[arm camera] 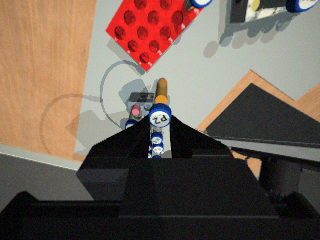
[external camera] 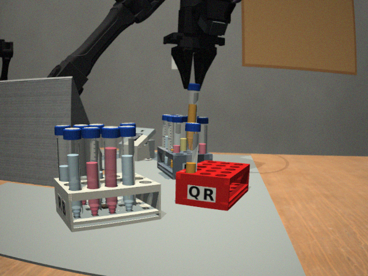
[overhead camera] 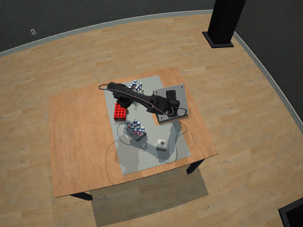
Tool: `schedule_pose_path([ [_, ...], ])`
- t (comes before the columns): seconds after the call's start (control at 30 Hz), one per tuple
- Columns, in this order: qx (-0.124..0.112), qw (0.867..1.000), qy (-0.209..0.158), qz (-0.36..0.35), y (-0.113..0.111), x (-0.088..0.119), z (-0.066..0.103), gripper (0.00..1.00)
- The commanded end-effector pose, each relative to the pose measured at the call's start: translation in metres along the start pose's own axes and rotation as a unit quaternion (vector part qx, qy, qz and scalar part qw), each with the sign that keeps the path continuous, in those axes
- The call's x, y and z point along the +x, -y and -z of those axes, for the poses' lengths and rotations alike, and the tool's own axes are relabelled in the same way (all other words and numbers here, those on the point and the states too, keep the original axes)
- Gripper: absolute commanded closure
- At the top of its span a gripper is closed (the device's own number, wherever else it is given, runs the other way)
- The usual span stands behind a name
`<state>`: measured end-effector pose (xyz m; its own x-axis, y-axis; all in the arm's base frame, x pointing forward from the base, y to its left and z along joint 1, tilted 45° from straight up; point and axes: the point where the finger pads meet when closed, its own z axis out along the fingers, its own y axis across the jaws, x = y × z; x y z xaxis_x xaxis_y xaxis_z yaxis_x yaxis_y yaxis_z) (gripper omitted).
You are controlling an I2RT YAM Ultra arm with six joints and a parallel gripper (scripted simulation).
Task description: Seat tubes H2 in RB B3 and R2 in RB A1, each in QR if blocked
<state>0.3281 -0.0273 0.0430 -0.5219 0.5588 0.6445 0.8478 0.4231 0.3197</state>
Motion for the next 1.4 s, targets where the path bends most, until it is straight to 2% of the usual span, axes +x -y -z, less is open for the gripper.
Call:
schedule_pose_path([
  [0.0, -0.007, 1.0, 0.022, 0.008, 0.005, -0.003, 0.011, 1.0],
  [0.1, -0.007, 1.0, 0.022, 0.008, 0.012, -0.005, 0.011, 1.0],
  [0.17, -0.002, 1.0, 0.008, -0.003, 0.023, -0.013, 0.002, 1.0],
  [0.47, -0.002, 1.0, 0.008, -0.002, 0.049, -0.027, 0.003, 1.0],
  [0.53, -0.002, 1.0, 0.008, -0.002, 0.049, -0.027, 0.003, 1.0],
  [0.57, -0.009, 0.999, 0.034, 0.016, 0.041, -0.032, 0.017, 1.0],
  [0.67, -0.002, 1.0, 0.008, -0.002, 0.06, -0.033, 0.002, 1.0],
  [0.73, -0.003, 1.0, 0.009, -0.001, 0.066, -0.036, 0.003, 1.0],
  [0.8, -0.005, 1.0, 0.021, 0.007, 0.06, -0.041, 0.009, 1.0],
  [0.87, -0.008, 0.998, 0.037, 0.051, 0.055, -0.039, 0.019, 1.0],
  [1.03, -0.004, 0.991, 0.029, 0.128, 0.057, -0.038, 0.016, 1.0],
  [1.1, -0.004, 0.991, 0.029, 0.128, 0.057, -0.038, 0.016, 1.0],
  [1.37, -0.002, 0.965, 0.03, 0.259, 0.056, -0.037, 0.016, 1.0],
])
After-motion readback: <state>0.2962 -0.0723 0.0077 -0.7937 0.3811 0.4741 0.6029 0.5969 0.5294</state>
